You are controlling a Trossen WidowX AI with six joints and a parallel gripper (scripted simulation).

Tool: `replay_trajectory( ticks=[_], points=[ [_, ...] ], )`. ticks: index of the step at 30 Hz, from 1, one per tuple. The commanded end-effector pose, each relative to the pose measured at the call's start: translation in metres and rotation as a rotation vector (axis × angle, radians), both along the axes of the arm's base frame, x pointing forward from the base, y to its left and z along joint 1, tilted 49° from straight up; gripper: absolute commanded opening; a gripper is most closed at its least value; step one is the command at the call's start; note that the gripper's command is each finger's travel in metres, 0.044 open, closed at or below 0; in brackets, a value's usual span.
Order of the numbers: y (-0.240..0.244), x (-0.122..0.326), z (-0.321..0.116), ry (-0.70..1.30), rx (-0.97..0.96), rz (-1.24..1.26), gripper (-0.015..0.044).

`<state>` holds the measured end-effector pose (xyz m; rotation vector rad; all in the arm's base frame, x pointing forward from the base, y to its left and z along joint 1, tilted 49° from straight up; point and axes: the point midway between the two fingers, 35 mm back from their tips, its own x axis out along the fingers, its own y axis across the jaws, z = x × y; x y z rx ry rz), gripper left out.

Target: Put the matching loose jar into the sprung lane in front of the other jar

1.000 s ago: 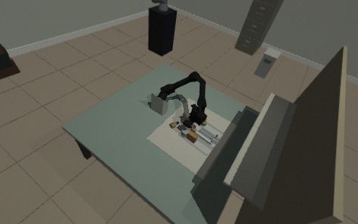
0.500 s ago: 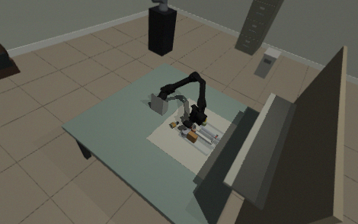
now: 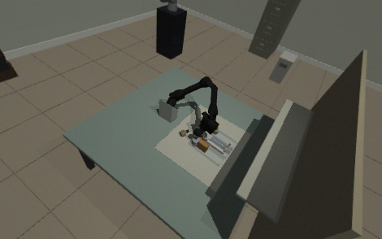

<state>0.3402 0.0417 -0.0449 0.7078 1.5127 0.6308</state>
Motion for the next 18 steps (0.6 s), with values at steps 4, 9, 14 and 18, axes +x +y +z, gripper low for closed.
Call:
replay_trajectory(
  ticks=[4, 9, 14, 18],
  points=[
    [0.0028, 0.0033, -0.0009, -0.015, 0.004, -0.002, 0.0000],
    [0.0040, 0.0030, -0.0020, -0.015, 0.004, -0.002, 0.0000],
    [0.0051, 0.0027, -0.0030, -0.015, 0.004, -0.002, 0.0000],
    [0.0061, 0.0024, -0.0039, -0.015, 0.005, -0.002, 0.0000]
  ],
)
